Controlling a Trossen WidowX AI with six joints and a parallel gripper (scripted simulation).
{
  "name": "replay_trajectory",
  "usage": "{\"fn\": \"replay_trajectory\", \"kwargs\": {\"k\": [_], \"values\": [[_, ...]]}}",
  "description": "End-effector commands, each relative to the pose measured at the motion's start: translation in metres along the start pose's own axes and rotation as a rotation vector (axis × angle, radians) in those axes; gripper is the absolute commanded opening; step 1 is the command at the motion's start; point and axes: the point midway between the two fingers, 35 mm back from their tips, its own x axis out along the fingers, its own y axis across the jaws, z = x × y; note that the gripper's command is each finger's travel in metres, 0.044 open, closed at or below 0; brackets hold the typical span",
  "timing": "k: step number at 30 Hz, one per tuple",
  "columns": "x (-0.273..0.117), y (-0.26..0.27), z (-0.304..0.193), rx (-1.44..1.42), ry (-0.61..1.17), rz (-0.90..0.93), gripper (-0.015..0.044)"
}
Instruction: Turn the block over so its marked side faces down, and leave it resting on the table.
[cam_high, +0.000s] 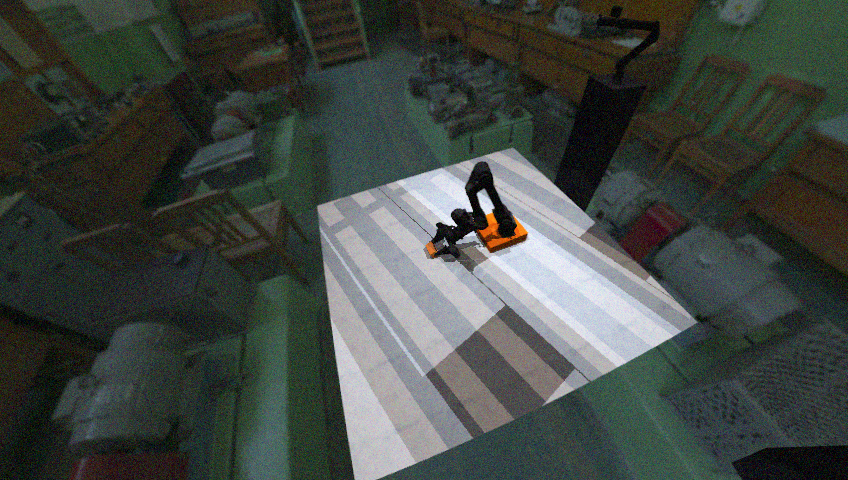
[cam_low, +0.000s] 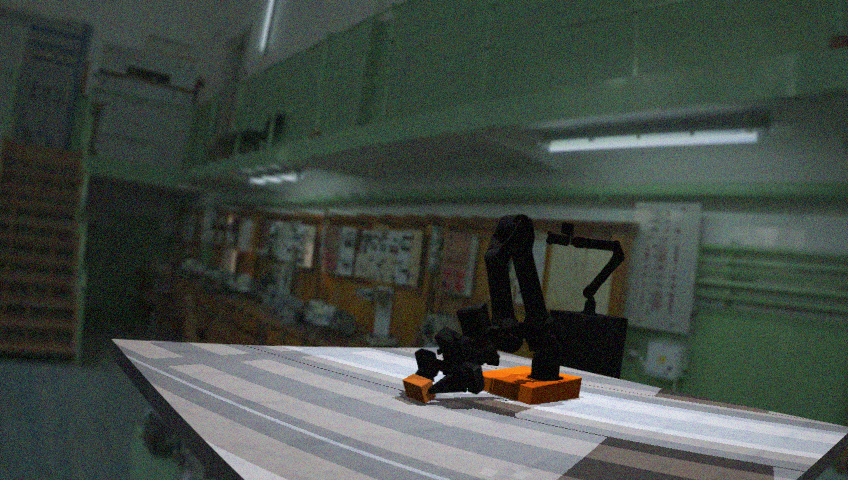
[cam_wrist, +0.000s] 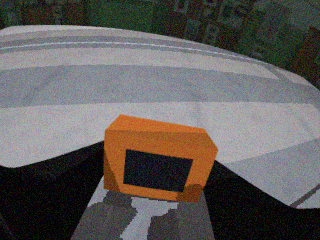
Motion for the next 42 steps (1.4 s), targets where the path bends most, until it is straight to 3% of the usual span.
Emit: {"fn": "replay_trajectory", "kwargs": {"k": [1,17,42], "values": [[-0.0006,0.0006,0.0003,0.003,-0.003,0.004,0.0026],[-0.0006,0.0006,0.0003,0.003,-0.003,0.004,0.0440],[-0.0006,0.0006,0.0003,0.003,-0.003,0.004,0.0440]]}}
